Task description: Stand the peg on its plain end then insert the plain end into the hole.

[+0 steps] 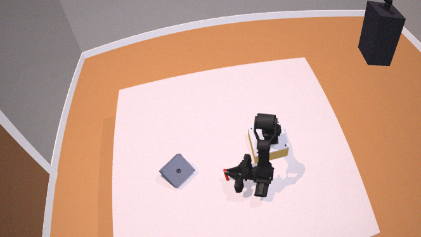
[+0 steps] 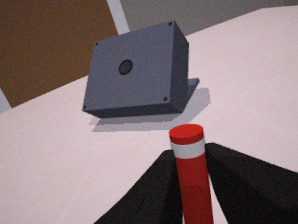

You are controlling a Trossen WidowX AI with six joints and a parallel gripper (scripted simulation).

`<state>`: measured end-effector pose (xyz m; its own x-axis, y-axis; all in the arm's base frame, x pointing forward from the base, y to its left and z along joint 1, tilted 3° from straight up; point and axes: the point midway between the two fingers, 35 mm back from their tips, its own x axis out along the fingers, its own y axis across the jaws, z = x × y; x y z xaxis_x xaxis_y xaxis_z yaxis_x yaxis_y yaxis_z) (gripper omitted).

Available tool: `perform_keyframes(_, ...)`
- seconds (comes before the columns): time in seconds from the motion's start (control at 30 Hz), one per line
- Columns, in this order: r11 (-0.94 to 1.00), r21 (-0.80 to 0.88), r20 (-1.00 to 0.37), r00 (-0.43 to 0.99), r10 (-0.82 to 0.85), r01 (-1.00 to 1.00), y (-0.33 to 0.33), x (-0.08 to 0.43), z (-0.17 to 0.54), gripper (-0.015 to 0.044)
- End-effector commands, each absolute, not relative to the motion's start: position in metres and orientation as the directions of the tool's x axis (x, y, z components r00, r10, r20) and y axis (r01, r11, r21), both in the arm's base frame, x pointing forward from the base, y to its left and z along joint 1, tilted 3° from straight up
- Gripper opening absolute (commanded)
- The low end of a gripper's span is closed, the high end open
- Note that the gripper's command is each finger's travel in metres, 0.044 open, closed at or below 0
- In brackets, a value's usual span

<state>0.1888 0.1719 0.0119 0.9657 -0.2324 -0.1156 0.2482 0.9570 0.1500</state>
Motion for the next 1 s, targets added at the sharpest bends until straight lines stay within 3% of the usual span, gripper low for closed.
perform_keyframes(0.0, 0.957, 0.150, -0.116, 0.966, -0.232, 0.248, 0.1731, 0.1880, 0.0097, 0.0049)
perform_keyframes(0.97, 0.956, 0.161, -0.101, 0.968, -0.230, 0.244, 0.1755, 0.1850, 0.0090, 0.0049)
